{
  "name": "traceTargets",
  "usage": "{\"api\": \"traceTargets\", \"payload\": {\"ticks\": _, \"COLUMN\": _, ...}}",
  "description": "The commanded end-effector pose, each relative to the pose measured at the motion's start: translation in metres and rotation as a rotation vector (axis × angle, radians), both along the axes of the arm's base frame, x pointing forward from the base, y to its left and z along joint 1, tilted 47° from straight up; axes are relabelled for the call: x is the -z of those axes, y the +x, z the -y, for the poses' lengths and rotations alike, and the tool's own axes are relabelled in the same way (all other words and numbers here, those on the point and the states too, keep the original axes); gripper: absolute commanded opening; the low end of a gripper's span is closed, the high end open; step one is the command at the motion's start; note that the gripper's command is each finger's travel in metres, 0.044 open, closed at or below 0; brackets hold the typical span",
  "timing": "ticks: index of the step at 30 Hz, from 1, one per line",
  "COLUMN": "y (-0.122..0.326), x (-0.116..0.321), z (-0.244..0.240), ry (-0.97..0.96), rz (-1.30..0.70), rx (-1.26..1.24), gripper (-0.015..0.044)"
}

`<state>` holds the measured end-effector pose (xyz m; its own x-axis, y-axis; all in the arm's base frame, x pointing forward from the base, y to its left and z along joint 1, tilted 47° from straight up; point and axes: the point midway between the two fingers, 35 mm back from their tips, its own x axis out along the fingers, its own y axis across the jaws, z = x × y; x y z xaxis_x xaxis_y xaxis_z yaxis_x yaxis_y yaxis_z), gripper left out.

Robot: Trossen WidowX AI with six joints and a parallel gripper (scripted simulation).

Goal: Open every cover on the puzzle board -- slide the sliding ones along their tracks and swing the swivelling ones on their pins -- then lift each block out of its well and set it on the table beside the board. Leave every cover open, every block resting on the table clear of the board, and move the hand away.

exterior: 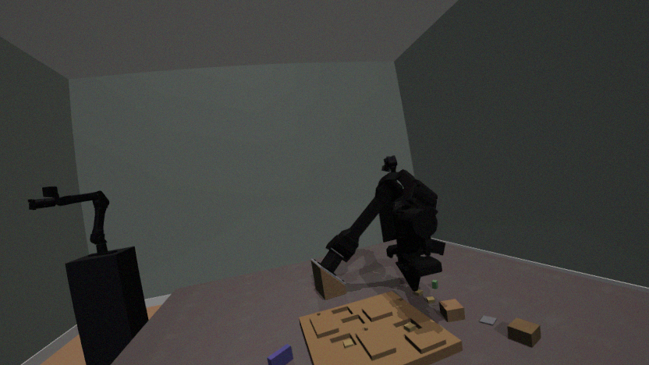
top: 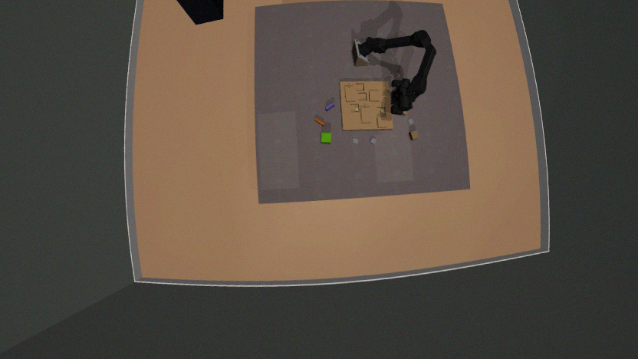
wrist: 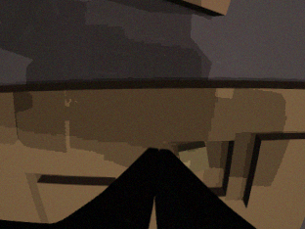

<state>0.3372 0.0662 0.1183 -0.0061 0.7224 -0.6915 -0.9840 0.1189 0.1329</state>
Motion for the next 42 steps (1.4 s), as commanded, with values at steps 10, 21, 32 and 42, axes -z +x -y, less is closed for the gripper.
{"api": "traceTargets", "payload": {"ticks": 10, "y": 0.027, "x": 0.034, "z": 0.029, "ry": 0.004, "rz": 0.25, "rx": -0.234, "gripper": 0.0}}
{"api": "traceTargets", "payload": {"ticks": 21, "y": 0.028, "x": 0.044, "z": 0.019, "ry": 0.003, "rz": 0.251, "rx": -0.234, "gripper": 0.0}}
{"api": "traceTargets", "payload": {"ticks": 32, "y": 0.025, "x": 0.068, "z": -0.008, "ry": 0.006, "rz": 0.251, "rx": -0.234, "gripper": 0.0}}
{"api": "traceTargets", "payload": {"ticks": 42, "y": 0.025, "x": 0.072, "z": -0.013, "ry": 0.006, "rz": 0.251, "rx": -0.234, "gripper": 0.0}}
